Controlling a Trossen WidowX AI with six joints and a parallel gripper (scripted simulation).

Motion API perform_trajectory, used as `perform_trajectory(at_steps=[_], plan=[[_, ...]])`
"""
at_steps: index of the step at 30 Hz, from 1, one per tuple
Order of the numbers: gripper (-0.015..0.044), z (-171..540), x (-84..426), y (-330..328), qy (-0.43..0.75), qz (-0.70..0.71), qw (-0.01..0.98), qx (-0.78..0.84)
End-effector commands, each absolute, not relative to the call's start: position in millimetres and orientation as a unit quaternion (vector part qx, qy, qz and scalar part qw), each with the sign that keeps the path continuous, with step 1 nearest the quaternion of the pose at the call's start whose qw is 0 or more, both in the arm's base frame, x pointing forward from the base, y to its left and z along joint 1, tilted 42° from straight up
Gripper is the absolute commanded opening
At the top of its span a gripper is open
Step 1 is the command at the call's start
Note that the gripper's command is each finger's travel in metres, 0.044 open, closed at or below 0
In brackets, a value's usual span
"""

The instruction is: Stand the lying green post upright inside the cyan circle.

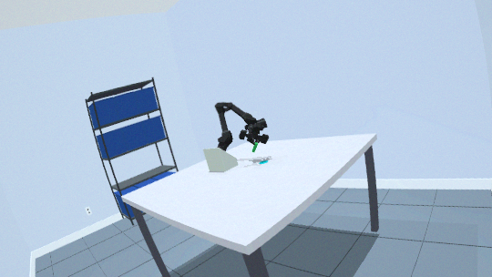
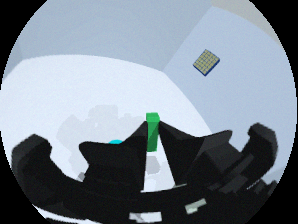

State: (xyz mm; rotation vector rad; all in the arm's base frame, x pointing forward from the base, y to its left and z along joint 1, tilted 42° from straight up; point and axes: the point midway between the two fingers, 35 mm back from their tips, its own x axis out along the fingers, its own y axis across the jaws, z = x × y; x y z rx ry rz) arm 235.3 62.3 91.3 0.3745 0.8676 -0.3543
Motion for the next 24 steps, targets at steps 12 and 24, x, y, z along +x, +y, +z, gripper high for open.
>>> perform_trajectory(at_steps=[12,24], plan=[[0.0022,97.3,235.0,63.3,0.362,-0.178,0.892,0.202],[0.0022,102.2,234.1,64.5,0.323,-0.181,0.902,0.221]])
